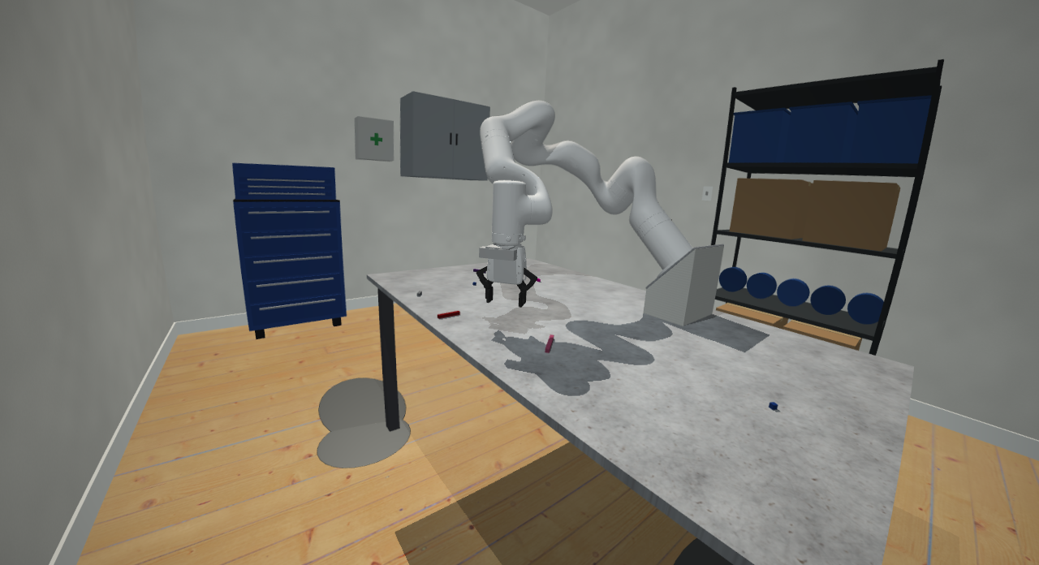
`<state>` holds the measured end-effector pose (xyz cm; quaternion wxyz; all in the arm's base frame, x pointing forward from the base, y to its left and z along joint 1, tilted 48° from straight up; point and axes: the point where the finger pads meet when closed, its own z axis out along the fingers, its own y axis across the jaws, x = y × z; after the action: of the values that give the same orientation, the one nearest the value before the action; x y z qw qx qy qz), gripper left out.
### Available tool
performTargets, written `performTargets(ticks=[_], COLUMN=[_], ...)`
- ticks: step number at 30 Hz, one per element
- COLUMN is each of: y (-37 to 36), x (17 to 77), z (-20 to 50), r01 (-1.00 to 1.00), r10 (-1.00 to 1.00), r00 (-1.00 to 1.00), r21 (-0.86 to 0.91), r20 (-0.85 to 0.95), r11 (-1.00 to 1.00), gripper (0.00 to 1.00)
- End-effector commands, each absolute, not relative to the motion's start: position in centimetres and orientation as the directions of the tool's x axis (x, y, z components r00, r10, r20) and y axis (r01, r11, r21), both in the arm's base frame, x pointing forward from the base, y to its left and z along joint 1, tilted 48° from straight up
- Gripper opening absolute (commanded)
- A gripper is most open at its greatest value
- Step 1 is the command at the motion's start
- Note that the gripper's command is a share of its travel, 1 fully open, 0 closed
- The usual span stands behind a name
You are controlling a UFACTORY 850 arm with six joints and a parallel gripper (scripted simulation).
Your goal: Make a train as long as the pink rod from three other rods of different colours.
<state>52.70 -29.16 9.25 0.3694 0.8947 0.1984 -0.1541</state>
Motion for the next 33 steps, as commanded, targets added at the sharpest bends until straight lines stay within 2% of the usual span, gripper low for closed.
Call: performTargets(ticks=[1, 33], y=[-26.2, -25.1], x=[52.1, 51.6], z=[6.4, 5.2], r01=[0.57, 0.61], r10=[0.315, 0.345], r00=[0.812, 0.782], r21=[0.549, 0.525], r20=[-0.491, -0.519], r11=[-0.612, -0.593], gripper=[1.0, 1.0])
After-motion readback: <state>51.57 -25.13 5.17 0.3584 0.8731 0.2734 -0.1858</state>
